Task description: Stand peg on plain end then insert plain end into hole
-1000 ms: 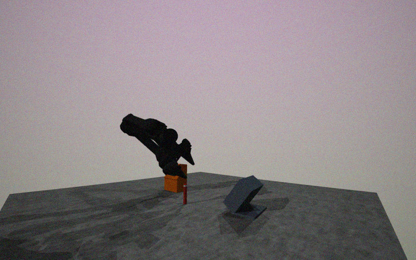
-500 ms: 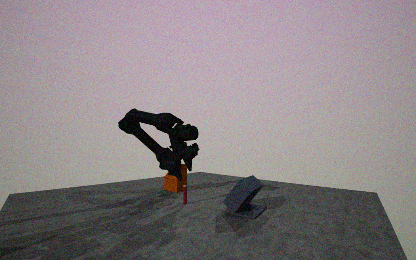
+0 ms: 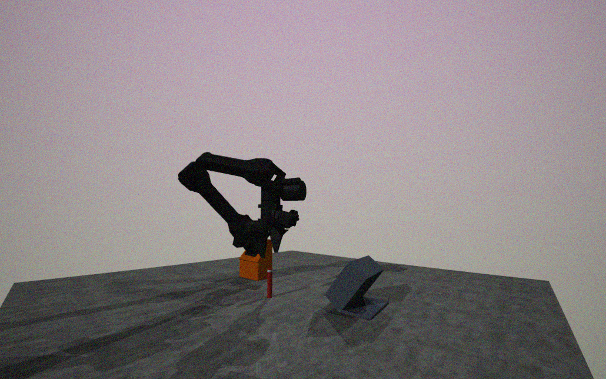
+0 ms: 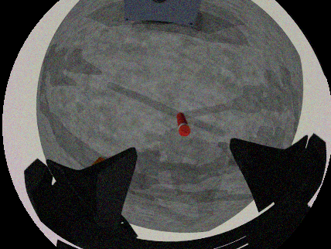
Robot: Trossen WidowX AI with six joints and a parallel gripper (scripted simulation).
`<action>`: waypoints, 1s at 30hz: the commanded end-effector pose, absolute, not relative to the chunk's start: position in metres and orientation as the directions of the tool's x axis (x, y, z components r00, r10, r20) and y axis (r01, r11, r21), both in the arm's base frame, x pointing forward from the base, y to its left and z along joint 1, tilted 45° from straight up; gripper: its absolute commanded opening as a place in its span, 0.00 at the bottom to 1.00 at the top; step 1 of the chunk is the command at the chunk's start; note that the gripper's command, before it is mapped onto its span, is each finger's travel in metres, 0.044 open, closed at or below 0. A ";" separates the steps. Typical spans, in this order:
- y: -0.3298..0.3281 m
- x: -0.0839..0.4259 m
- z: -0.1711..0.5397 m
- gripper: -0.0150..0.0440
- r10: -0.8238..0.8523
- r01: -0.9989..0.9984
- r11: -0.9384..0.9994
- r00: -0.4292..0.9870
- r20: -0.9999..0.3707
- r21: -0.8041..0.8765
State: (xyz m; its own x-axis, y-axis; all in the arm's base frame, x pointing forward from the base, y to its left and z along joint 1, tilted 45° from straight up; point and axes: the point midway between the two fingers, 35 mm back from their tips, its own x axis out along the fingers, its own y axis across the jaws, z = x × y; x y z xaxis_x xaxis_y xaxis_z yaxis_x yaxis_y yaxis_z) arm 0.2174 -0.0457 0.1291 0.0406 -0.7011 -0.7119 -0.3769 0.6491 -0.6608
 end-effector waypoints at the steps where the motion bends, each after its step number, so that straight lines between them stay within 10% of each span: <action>1: -0.045 0.221 0.132 1.00 -0.709 -0.369 0.642 0.050 -0.704 -0.673; 30: -0.077 0.225 0.099 1.00 -0.706 -0.367 0.644 0.051 -0.706 -0.671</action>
State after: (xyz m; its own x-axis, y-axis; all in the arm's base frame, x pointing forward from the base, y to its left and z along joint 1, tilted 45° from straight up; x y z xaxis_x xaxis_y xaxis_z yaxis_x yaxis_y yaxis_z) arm 0.2264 -0.0726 0.1041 0.0558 -0.7036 -0.7084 -0.3569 0.6486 -0.6723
